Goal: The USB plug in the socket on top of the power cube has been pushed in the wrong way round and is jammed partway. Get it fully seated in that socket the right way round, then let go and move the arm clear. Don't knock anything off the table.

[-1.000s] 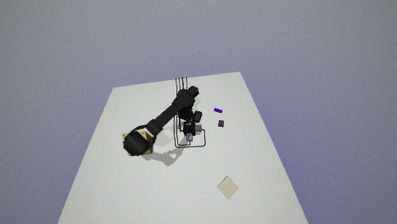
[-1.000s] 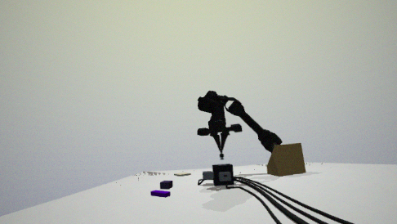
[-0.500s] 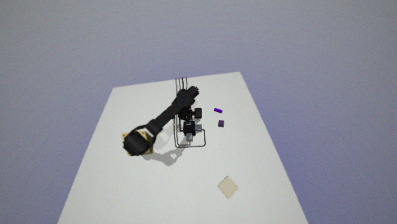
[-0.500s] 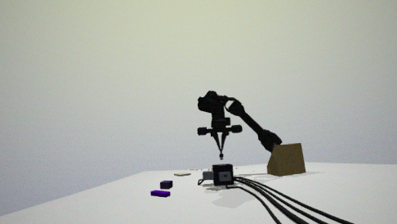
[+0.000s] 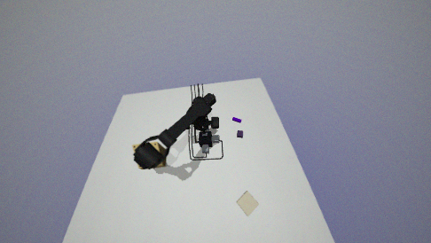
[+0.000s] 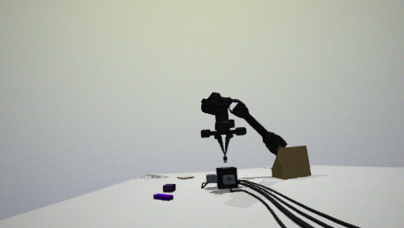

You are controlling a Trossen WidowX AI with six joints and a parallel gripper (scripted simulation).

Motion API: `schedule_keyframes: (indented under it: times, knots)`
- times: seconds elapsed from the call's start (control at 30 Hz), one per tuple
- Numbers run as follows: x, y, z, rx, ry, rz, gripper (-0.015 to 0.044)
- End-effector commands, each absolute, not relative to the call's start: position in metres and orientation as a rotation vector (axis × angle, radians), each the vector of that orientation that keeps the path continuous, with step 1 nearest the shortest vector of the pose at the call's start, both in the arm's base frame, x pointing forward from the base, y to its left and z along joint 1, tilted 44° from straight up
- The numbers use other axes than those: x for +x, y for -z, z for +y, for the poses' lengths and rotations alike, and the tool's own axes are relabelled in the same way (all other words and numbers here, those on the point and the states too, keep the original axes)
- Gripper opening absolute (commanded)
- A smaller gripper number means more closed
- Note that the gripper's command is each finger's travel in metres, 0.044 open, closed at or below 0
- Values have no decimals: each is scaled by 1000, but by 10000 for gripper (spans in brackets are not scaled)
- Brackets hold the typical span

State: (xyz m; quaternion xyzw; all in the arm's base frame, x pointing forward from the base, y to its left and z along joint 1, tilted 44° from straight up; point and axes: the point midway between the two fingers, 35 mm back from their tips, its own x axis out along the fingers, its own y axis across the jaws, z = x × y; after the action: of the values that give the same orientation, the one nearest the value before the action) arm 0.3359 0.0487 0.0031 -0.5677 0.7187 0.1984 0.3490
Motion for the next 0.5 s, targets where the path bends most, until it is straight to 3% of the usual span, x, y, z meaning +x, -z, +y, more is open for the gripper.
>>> schedule_keyframes:
  times: [0.0, 0.47]
  knots:
    - [336, -2, 49, -1471, -521, 1860, 0]
    - [336, -1, 48, -1469, -532, 1852, 0]
